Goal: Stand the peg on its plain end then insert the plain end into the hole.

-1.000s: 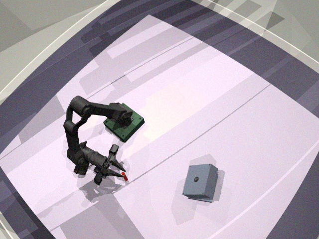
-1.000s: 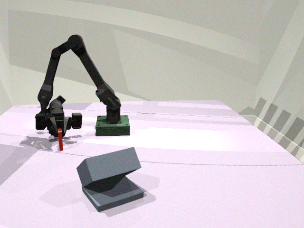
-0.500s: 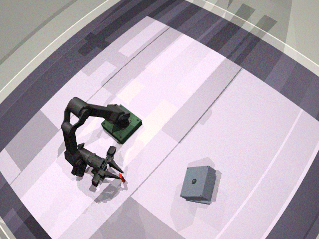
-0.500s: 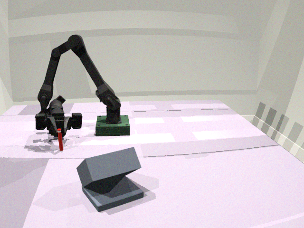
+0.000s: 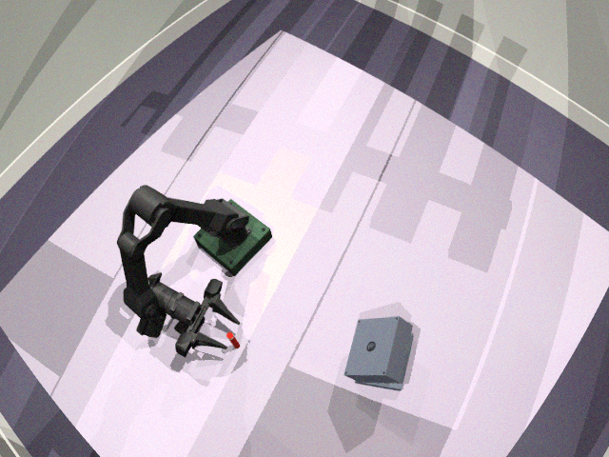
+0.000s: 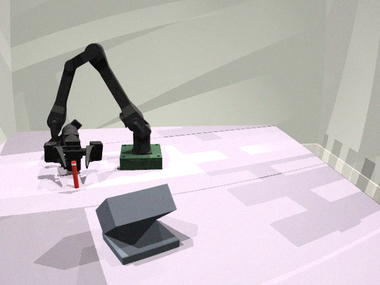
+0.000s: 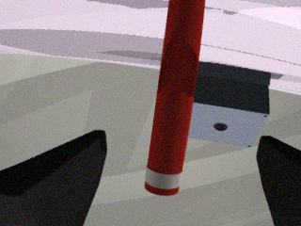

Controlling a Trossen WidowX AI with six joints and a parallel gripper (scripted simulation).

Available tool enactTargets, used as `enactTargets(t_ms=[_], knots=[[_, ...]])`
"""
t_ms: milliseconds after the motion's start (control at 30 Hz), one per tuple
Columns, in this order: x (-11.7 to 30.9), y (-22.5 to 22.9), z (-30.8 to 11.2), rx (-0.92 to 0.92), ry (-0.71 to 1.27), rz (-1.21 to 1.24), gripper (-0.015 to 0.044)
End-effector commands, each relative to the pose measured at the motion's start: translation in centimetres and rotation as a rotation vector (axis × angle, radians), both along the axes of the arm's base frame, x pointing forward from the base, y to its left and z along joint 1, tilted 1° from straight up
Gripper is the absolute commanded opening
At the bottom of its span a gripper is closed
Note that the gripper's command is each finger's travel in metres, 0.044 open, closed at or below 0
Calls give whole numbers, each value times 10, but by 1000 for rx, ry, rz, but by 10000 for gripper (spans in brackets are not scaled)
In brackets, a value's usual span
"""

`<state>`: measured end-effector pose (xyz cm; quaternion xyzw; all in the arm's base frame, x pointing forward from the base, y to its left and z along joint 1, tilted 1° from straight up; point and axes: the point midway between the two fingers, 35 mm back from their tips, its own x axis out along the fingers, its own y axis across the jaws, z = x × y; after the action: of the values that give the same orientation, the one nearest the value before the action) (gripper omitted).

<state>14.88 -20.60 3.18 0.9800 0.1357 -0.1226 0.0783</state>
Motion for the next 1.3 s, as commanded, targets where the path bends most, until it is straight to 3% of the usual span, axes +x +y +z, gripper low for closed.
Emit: enactTargets(t_ms=[0,67,333,667,867,1267], knots=[[0,0,0,0,0,0,392],[0,0,0,0,0,0,440],[0,-3,10,7,4,-5,440],[-1,2,159,106,49,-86,440],[0,5,159,109,68,-73,440],[11,29,125,92,409,130,440]])
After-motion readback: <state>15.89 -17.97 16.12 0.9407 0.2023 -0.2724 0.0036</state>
